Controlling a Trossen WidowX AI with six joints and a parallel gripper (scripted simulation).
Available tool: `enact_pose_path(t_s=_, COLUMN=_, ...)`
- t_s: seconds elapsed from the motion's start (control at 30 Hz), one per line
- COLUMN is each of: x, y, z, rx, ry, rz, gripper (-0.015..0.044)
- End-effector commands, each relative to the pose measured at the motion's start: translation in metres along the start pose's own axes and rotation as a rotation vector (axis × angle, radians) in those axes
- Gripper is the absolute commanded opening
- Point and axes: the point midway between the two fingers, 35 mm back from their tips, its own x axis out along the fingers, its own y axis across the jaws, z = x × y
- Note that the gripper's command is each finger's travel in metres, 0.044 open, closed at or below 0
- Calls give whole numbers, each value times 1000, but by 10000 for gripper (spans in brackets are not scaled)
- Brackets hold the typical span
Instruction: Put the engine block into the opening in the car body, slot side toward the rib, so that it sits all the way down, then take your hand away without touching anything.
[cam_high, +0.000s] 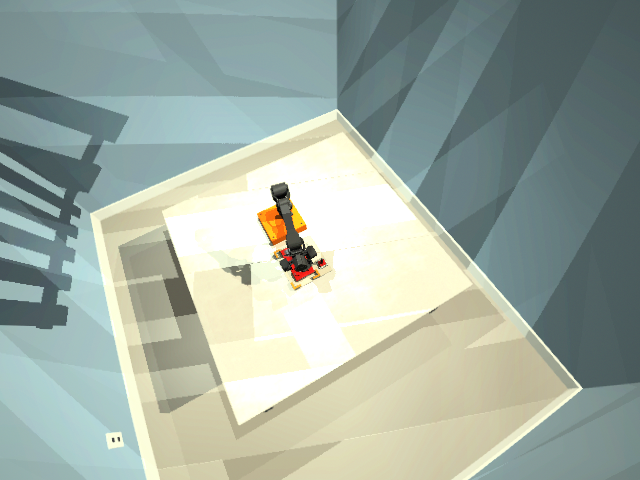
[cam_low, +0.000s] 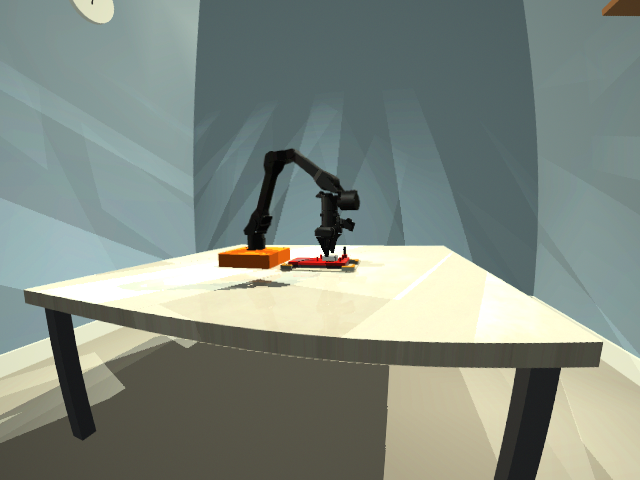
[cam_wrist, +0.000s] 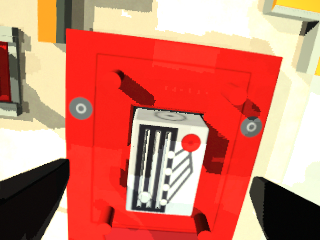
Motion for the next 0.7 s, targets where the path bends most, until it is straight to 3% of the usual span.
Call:
enact_pose_path(t_s=0.0, x=-11, y=-1, z=1, rx=0, ry=-10, rz=-1, gripper=440)
enact_pose_path(t_s=0.13, x=-11, y=-1, z=1, rx=0, ry=-10, rz=-1, gripper=440)
enact_pose_path(t_s=0.67, x=-11, y=-1, z=1, rx=0, ry=-10, rz=-1, gripper=20)
